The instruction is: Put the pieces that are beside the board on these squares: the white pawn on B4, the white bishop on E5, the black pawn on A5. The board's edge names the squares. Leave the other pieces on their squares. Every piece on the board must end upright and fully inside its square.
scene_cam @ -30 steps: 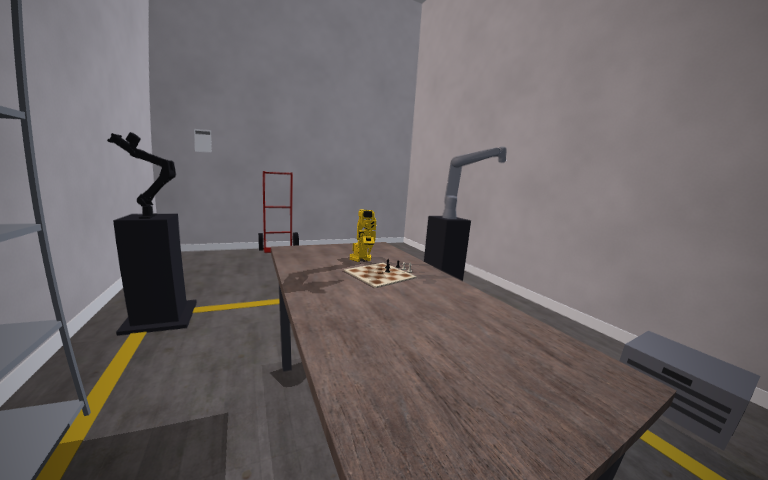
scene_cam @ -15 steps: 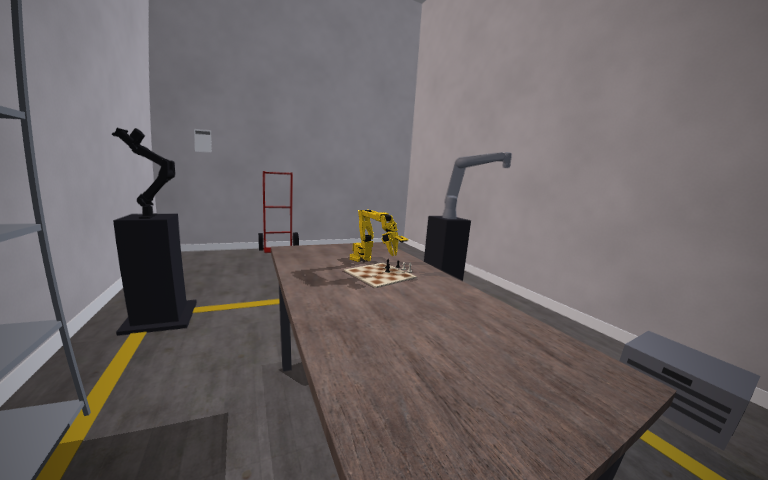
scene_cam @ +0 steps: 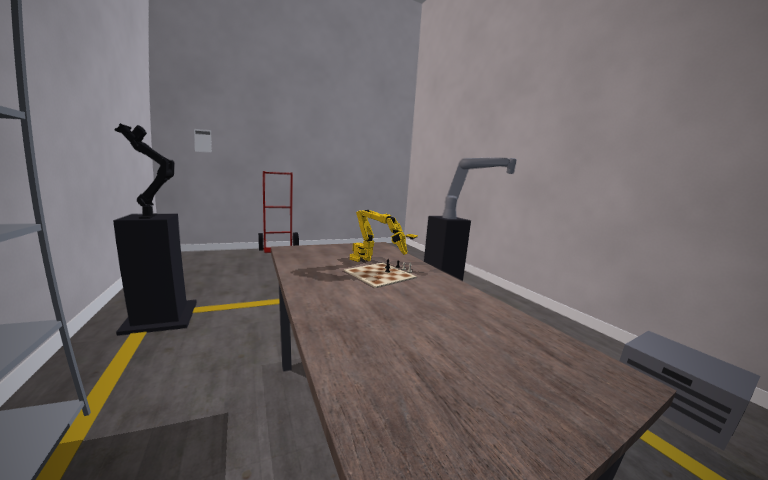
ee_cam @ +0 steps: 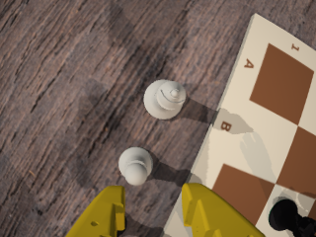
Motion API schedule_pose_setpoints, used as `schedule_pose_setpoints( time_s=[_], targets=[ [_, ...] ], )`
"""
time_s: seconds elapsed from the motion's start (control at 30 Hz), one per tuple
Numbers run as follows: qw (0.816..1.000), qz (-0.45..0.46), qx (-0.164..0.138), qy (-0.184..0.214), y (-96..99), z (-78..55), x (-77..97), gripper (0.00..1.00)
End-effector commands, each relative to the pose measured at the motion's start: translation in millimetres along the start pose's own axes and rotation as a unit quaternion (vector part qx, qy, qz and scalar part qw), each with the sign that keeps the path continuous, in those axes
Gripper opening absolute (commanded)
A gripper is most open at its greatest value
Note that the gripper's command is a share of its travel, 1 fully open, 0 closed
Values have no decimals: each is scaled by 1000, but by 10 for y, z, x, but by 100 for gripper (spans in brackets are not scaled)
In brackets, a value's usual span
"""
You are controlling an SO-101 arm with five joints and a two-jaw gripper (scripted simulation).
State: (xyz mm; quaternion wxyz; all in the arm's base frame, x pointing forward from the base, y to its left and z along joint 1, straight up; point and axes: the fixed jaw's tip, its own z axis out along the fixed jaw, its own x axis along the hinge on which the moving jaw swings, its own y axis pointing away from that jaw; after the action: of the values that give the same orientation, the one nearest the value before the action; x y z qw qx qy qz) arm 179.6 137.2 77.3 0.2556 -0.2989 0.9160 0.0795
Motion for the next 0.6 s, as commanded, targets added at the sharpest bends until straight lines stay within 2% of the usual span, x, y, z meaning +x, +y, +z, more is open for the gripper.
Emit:
schedule_pose_setpoints(
  time_s=[0.0,0.57],
  targets=[
    [1000,-2,-5,-3,43,5,18,9],
    [1000,-8,-9,-3,73,39,94,9]
  ],
)
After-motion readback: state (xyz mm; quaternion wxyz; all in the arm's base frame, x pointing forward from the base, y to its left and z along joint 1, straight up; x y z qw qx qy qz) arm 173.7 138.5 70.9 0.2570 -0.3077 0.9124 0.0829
